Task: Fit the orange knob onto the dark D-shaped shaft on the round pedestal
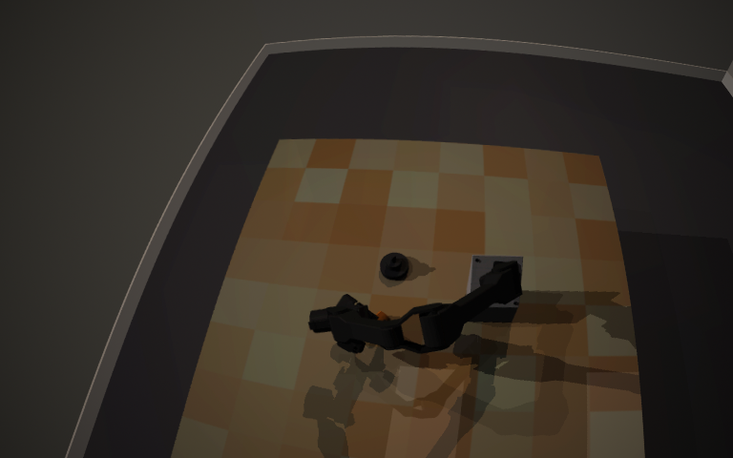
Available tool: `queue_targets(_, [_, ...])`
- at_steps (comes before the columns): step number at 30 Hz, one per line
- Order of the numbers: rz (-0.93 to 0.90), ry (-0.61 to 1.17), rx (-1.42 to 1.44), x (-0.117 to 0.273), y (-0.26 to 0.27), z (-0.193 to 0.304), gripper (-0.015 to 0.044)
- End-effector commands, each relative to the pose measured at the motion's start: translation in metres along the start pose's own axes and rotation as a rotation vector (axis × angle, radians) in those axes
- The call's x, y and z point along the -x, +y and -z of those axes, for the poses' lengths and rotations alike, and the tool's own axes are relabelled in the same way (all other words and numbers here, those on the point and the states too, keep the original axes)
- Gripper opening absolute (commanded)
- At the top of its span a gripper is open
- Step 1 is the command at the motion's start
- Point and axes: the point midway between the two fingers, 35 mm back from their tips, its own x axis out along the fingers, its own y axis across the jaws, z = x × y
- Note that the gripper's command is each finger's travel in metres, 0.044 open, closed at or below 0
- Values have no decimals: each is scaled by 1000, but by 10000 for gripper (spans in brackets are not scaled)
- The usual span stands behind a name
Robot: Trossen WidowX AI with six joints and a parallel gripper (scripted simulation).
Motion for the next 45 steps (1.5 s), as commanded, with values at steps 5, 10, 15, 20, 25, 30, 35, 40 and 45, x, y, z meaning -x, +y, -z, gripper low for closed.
queue_targets(5, [-4, -3, -6, -1, 1, 0, 179])
queue_targets(10, [-2, -31, -3, 0, 0, 2, 179])
queue_targets(15, [-1, -119, -2, 2, 0, 7, 179])
queue_targets(20, [0, -224, -2, 4, 0, 14, 179])
queue_targets(25, [1, -309, -3, 5, 0, 20, 179])
queue_targets(30, [2, -396, -4, 5, 0, 25, 179])
queue_targets(35, [2, -482, -4, 5, 0, 31, 179])
queue_targets(40, [3, -568, -5, 4, 0, 37, 179])
queue_targets(45, [3, -655, -5, 3, 0, 42, 179])
